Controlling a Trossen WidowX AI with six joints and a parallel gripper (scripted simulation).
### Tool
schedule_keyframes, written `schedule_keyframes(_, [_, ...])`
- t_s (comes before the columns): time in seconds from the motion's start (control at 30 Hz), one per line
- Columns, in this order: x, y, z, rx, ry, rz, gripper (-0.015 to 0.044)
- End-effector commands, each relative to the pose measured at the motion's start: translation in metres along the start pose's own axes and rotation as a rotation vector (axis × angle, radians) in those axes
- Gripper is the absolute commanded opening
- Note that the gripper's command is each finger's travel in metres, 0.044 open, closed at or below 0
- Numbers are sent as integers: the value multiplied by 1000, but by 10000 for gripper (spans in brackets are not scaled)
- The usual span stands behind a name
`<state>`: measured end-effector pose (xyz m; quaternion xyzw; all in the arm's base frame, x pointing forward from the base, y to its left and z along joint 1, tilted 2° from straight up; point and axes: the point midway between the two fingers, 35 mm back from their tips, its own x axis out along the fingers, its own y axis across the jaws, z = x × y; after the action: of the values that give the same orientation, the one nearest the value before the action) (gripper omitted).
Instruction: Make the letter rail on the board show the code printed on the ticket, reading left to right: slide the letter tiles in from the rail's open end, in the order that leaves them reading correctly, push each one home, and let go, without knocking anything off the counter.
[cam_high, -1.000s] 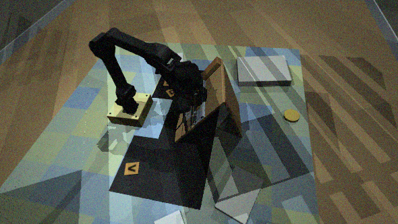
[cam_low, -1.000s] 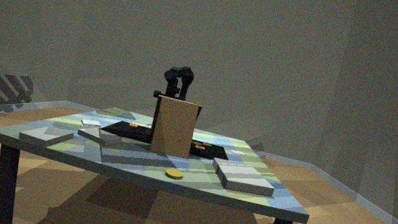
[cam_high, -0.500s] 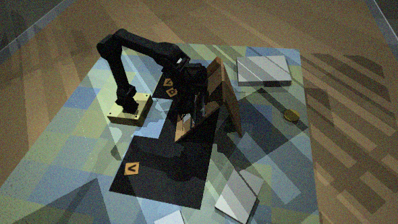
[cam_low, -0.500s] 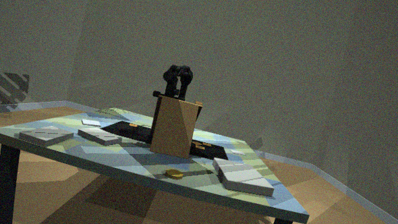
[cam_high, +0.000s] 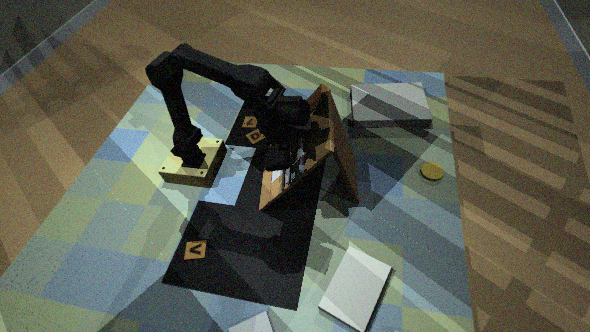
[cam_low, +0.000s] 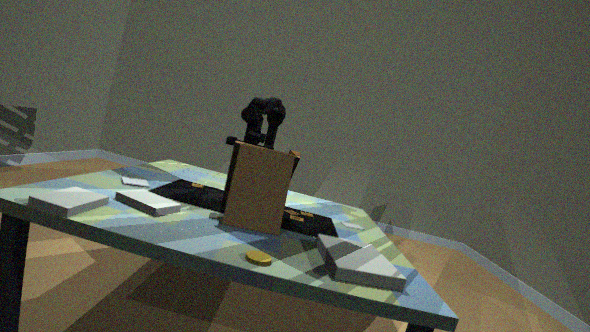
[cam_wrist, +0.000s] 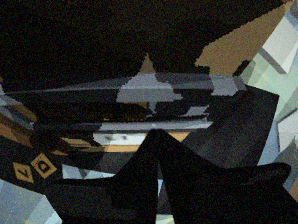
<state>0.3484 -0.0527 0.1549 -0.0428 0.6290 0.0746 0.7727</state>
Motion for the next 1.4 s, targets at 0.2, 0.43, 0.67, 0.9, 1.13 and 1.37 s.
schedule_keyframes(0.2, [3, -2, 5, 1, -3, -6, 0])
schedule_keyframes(0.43, [5, -2, 7, 1, -3, -6, 0])
schedule_keyframes(0.67, [8, -2, 10, 1, -3, -6, 0])
schedule_keyframes(0.9, [10, -2, 12, 1, -3, -6, 0])
schedule_keyframes(1.13, [13, -2, 14, 1, -4, -6, 0])
schedule_keyframes(1.37, [14, -2, 15, 1, -4, -6, 0])
